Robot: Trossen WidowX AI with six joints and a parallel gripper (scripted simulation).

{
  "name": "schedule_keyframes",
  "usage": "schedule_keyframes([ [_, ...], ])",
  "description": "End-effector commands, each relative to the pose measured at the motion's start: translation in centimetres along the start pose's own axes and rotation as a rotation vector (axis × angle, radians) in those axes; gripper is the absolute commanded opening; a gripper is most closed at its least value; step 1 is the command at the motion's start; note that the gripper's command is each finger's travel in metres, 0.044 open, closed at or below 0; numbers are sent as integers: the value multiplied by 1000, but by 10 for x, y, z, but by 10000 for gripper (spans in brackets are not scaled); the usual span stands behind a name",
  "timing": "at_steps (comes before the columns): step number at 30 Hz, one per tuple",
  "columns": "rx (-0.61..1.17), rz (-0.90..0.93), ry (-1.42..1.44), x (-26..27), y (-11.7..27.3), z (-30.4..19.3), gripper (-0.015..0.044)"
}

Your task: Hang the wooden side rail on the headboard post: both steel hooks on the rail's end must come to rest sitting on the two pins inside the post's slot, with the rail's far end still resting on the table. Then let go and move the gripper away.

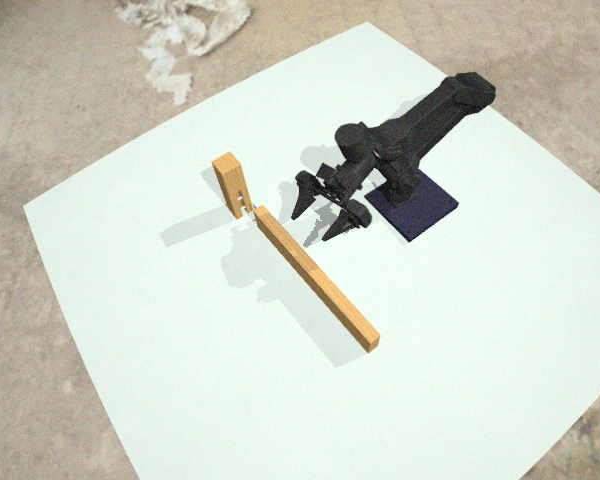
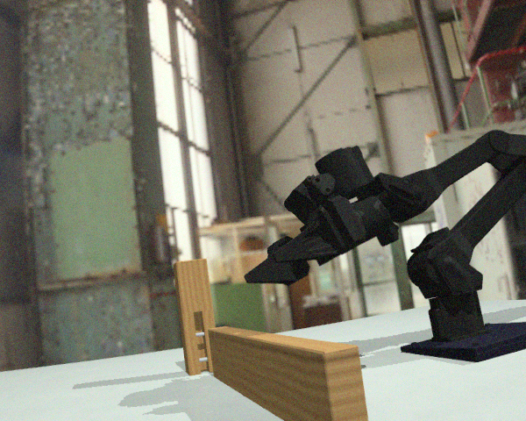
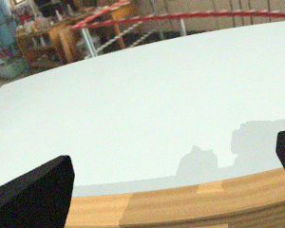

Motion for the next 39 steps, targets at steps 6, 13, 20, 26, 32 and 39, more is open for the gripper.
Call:
schedule_keyframes([
  [6, -100, -435, 51, -67, 18, -5, 440],
  [13, -130, -670, 74, -98, 38, -11, 440],
  [20, -130, -670, 74, -98, 38, -11, 440],
  [26, -130, -670, 74, -98, 38, -11, 440],
  [32, -130, -670, 74, -98, 38, -11, 440],
  [39, 0, -805, -207, -88, 10, 21, 440],
])
Point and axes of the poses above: the point midway between the two fingers, 35 mm back from their tips, its own y axis back along the fingers, its own x axis across the jaws, z = x × y, the point moved 9 cm from there along y, back along the fingers, and after that the axes turned 10 degrees about -y, right-handed, at the moved point
